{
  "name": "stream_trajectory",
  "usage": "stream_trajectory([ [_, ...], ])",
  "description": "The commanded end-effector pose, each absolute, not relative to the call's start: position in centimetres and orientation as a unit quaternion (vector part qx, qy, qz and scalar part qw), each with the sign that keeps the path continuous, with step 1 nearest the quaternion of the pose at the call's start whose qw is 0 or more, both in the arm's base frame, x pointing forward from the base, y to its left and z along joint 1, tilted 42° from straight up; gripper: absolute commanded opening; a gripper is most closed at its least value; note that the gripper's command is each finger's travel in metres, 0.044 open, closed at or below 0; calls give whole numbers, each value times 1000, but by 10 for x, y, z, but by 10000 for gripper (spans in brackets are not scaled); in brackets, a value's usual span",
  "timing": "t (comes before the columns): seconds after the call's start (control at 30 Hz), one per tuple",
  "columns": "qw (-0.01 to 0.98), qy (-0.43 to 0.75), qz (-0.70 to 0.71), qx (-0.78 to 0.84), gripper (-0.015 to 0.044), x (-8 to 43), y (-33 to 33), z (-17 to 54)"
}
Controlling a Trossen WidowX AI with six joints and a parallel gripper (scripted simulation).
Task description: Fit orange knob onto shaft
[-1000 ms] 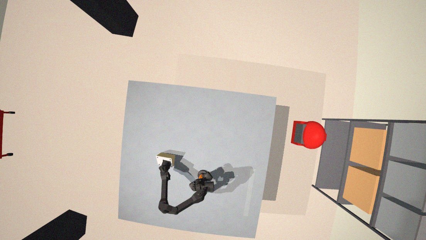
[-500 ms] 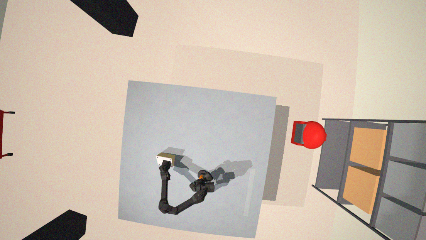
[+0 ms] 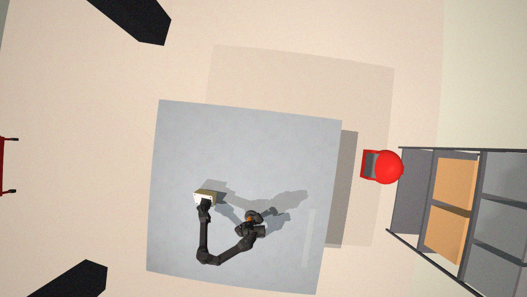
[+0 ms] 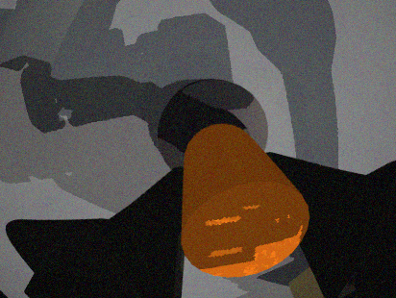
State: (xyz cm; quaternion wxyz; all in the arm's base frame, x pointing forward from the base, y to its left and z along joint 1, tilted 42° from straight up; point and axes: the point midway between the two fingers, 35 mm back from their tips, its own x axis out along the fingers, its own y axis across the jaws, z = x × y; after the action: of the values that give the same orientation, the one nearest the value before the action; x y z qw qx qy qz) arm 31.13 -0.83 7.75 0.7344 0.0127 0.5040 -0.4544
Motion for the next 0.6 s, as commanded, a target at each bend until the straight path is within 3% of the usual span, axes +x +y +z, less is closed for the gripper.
stream_trajectory([
  [0.0, 734, 504, -454, 10, 0, 309, -8, 77],
  [0.57, 734, 504, -454, 10, 0, 311, -8, 81],
])
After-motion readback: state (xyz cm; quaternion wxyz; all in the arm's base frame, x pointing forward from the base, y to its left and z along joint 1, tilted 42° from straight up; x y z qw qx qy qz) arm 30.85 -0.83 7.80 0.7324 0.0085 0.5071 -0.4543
